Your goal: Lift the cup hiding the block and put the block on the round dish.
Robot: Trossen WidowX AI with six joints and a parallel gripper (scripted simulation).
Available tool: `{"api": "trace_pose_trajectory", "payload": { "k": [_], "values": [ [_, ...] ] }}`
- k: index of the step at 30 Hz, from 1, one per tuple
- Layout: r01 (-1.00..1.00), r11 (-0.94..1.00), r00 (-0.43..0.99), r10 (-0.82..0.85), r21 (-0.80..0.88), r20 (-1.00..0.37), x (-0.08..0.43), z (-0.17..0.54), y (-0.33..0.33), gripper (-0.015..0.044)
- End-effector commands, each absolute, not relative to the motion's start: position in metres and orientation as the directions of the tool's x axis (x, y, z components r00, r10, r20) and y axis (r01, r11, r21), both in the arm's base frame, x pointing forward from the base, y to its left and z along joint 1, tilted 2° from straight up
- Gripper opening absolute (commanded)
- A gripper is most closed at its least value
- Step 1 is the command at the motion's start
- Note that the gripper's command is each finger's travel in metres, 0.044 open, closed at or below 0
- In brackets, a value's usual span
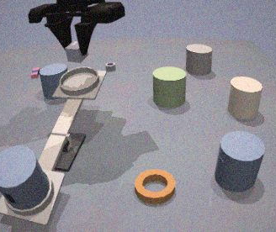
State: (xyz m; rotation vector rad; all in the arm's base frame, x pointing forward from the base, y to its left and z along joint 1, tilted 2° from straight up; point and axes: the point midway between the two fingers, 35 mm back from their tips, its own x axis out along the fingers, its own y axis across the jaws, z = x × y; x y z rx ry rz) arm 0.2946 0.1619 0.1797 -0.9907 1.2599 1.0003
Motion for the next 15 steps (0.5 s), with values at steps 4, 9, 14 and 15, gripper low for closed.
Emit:
{"api": "trace_pose_trajectory", "payload": {
  "k": [4, 9, 14, 15],
  "values": [
    [-0.962, 0.269, 0.053, 0.046, -0.039, -0.998, 0.291, 0.212, 0.159, 0.0000],
    [-0.962, 0.269, 0.053, 0.045, -0.039, -0.998, 0.290, 0.218, 0.158, 0.0000],
    [-0.963, 0.268, 0.055, 0.045, -0.041, -0.997, 0.294, 0.216, 0.151, 0.0000],
    [-0.963, 0.268, 0.056, 0.045, -0.042, -0.997, 0.296, 0.215, 0.147, 0.0000]
  ]
}}
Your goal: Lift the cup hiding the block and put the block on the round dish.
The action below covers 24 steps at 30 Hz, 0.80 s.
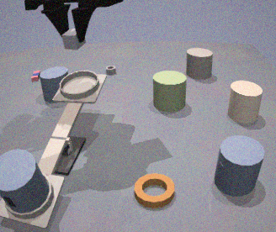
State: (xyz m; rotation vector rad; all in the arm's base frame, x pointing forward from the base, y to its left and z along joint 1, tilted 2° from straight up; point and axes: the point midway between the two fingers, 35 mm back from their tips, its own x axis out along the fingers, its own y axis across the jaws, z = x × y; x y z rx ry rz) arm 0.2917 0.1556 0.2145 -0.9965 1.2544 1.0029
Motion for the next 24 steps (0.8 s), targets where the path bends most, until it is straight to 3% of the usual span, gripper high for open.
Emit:
{"api": "trace_pose_trajectory", "payload": {
  "k": [1, 24],
  "values": [
    [-0.963, 0.268, 0.056, 0.045, -0.042, -0.997, 0.299, 0.214, 0.144, 0.0000],
    [-0.962, 0.267, 0.069, 0.036, -0.057, -0.997, 0.332, 0.187, 0.049, 0.0000]
  ]
}}
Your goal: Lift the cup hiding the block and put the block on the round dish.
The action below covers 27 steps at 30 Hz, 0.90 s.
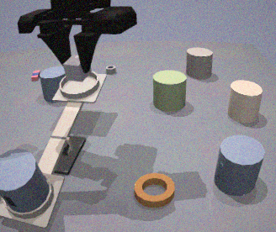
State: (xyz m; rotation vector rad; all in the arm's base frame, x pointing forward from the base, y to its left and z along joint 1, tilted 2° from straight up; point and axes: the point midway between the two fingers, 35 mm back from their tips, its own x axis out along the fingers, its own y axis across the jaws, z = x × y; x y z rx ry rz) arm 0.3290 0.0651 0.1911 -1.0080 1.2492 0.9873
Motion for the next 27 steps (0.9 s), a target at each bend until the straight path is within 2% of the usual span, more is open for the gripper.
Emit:
{"api": "trace_pose_trajectory", "payload": {
  "k": [1, 27],
  "values": [
    [-0.962, 0.267, 0.069, 0.035, -0.058, -0.997, 0.333, 0.186, 0.044, 0.0000],
    [-0.955, 0.288, 0.073, 0.017, -0.065, -0.997, 0.330, 0.153, -0.075, 0.0000]
  ]
}}
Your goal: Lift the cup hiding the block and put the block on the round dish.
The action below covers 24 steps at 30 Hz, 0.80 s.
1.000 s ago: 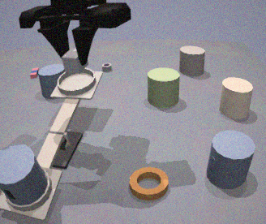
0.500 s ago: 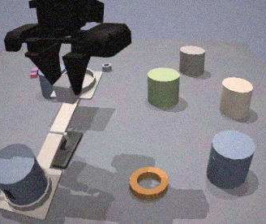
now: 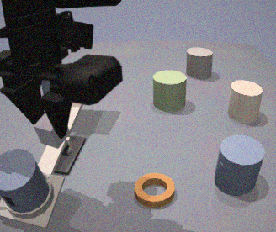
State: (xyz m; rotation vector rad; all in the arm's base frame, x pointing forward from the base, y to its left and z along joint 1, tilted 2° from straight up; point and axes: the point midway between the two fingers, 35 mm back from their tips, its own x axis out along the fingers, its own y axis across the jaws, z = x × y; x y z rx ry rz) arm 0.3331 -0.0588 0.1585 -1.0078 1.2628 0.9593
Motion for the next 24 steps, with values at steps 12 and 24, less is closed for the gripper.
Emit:
{"api": "trace_pose_trajectory", "payload": {
  "k": [12, 24],
  "values": [
    [-0.957, 0.282, 0.070, 0.009, -0.064, -0.998, 0.312, 0.138, -0.128, 0.0000],
    [-0.953, 0.299, 0.060, 0.010, -0.054, -0.998, 0.283, 0.124, -0.173, 0.0000]
  ]
}}
